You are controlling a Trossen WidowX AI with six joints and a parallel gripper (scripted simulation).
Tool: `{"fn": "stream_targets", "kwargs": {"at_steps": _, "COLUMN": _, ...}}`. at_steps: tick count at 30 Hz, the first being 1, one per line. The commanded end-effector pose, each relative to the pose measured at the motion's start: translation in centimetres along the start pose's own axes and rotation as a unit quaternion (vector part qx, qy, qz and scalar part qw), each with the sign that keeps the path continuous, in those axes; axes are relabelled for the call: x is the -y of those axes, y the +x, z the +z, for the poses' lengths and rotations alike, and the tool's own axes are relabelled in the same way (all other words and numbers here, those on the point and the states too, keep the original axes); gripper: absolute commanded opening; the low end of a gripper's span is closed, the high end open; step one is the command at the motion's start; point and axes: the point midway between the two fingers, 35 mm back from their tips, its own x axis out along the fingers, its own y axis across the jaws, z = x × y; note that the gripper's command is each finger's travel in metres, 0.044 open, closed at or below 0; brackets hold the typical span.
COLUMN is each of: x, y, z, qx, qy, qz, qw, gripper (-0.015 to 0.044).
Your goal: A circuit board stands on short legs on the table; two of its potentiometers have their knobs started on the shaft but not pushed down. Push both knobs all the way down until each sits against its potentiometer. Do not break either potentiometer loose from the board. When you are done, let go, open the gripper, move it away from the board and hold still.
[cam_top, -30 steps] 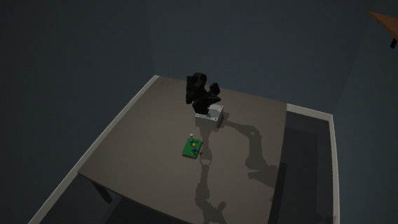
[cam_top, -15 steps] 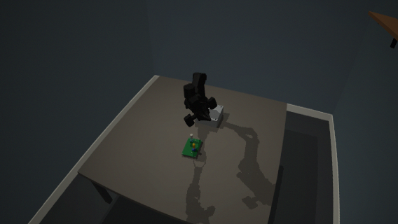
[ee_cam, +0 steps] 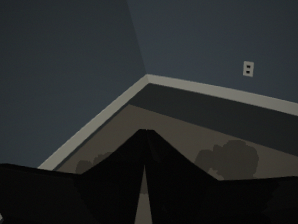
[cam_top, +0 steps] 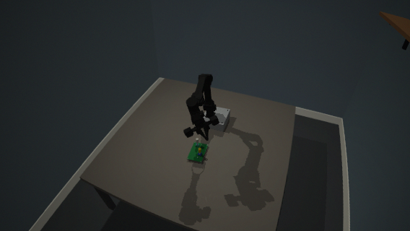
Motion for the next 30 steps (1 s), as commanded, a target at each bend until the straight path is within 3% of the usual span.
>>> {"fn": "stream_targets", "kwargs": {"at_steps": 1, "x": 1.5, "y": -0.7, "z": -2.8, "qx": -0.048, "qy": -0.004, "qz": -0.041, "qw": 0.998, "gripper": 0.0}}
{"fn": "stream_targets", "kwargs": {"at_steps": 15, "x": 5.0, "y": -4.5, "z": -13.1, "qx": -0.238, "qy": -0.016, "qz": -0.135, "qw": 0.962, "gripper": 0.0}}
{"fn": "stream_targets", "kwargs": {"at_steps": 30, "x": 5.9, "y": -12.2, "z": -23.1, "qx": -0.461, "qy": -0.045, "qz": -0.167, "qw": 0.87, "gripper": 0.0}}
